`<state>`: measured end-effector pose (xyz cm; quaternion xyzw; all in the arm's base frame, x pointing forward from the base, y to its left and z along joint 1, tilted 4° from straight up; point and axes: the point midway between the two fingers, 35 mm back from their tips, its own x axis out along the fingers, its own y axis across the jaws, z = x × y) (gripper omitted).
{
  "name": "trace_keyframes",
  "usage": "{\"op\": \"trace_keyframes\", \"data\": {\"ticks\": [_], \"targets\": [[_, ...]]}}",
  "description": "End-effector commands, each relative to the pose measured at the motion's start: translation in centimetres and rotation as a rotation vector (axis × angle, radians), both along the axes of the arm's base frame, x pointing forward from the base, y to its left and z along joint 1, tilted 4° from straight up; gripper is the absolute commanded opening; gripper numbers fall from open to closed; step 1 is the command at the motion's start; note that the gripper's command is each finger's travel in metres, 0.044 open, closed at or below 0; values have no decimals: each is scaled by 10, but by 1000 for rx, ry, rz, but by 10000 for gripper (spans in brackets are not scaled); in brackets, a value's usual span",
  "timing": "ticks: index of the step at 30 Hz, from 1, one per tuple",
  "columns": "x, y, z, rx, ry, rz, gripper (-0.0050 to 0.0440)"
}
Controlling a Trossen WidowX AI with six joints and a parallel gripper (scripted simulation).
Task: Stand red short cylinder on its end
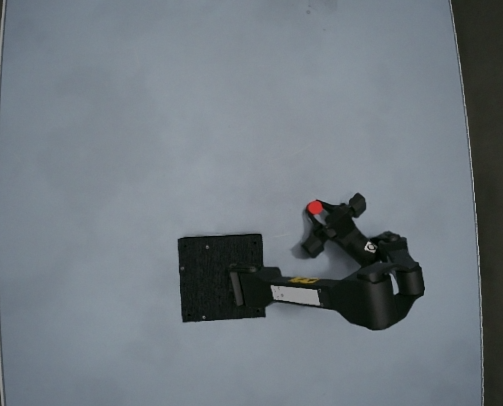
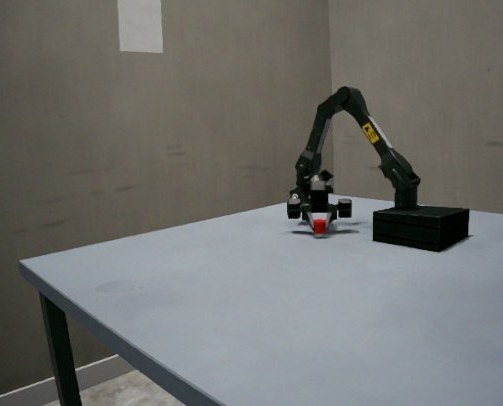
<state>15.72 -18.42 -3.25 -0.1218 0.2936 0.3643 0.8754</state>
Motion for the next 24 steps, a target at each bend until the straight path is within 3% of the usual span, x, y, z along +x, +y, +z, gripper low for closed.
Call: {"op": "trace_keyframes", "data": {"ticks": [1,24], "targets": [[0,-3,0,26,-35,8,125],[-1,-3,-11,27,-35,12,125]]}}
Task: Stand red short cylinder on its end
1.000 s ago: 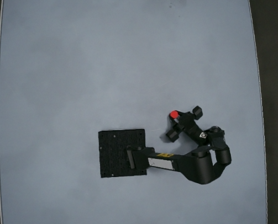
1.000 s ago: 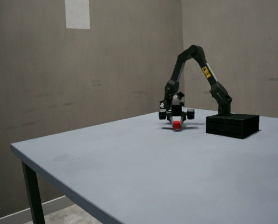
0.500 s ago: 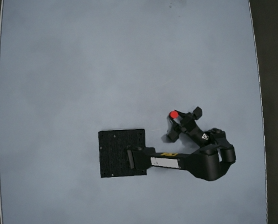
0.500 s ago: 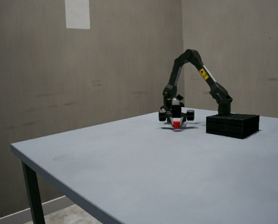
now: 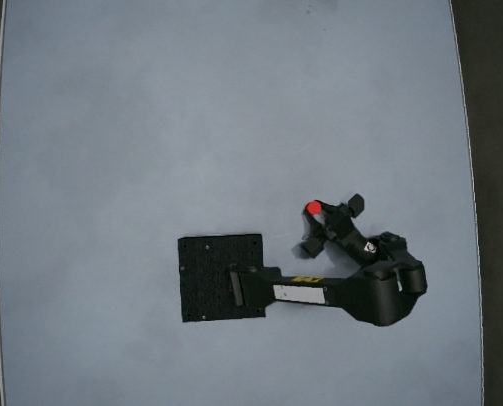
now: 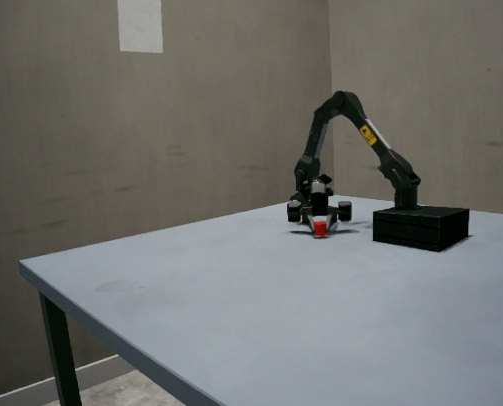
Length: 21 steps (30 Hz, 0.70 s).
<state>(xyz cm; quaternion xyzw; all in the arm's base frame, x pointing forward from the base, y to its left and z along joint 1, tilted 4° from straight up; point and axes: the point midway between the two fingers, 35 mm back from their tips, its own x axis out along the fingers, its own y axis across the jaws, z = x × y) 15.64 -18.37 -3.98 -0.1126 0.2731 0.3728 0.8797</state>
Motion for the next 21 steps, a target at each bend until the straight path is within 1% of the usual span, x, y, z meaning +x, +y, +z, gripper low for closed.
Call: {"op": "trace_keyframes", "data": {"ticks": [1,21], "targets": [[0,-3,-4,-10,-6,0,125],[-1,-3,-9,-8,-4,1,125]]}}
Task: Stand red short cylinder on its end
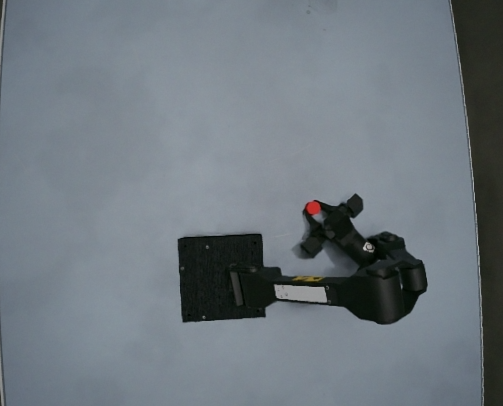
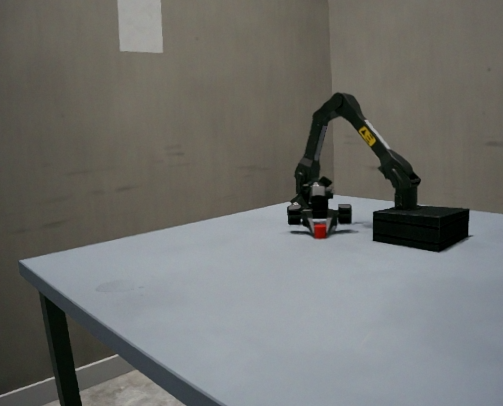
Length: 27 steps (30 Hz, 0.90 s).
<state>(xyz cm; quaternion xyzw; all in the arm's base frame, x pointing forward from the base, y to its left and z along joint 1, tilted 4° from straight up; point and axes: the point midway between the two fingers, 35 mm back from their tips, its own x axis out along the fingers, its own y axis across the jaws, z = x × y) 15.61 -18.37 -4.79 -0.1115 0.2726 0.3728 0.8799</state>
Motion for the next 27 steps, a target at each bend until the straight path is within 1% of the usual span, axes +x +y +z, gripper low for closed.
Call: {"op": "trace_keyframes", "data": {"ticks": [1,25,26,27], "targets": [[0,-3,-1,-10,-4,1,125],[0,-3,-1,-10,-4,1,125],[0,-3,-1,-10,-4,1,440],[0,-3,-1,-10,-4,1,440]]}}
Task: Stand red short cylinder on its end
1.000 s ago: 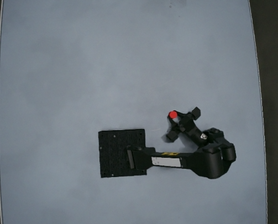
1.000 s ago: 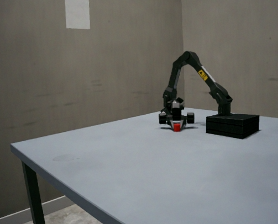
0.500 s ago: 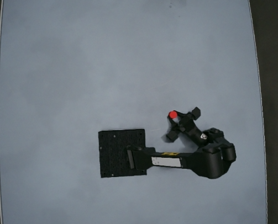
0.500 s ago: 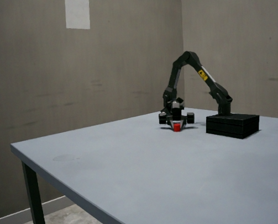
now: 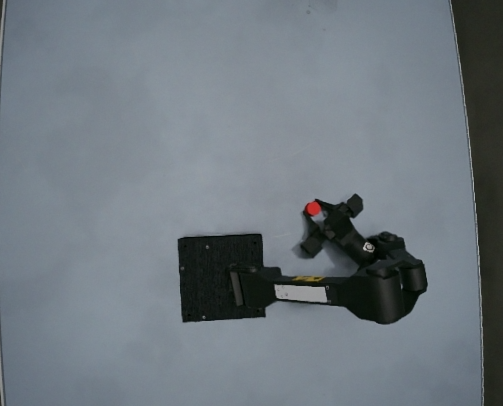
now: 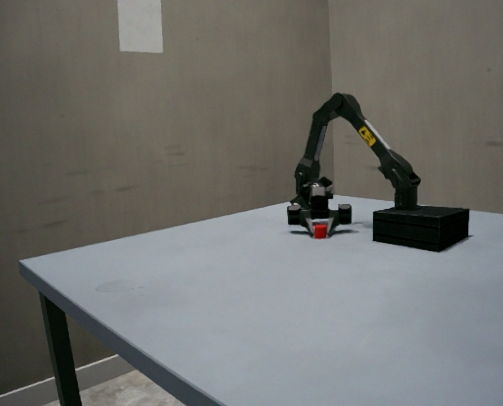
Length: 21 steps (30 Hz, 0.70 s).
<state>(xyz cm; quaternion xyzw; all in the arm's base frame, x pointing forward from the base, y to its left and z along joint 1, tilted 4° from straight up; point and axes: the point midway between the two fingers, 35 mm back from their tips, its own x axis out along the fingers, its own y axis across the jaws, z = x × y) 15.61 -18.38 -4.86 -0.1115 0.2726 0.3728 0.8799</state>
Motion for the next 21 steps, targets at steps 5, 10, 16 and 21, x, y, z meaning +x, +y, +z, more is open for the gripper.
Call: {"op": "trace_keyframes", "data": {"ticks": [5,10,16,21], "targets": [[0,-3,-1,-10,-4,1,440],[0,-3,-1,-10,-4,1,440],[0,-3,-1,-10,-4,1,440],[-1,-4,1,-15,-4,1,440]]}}
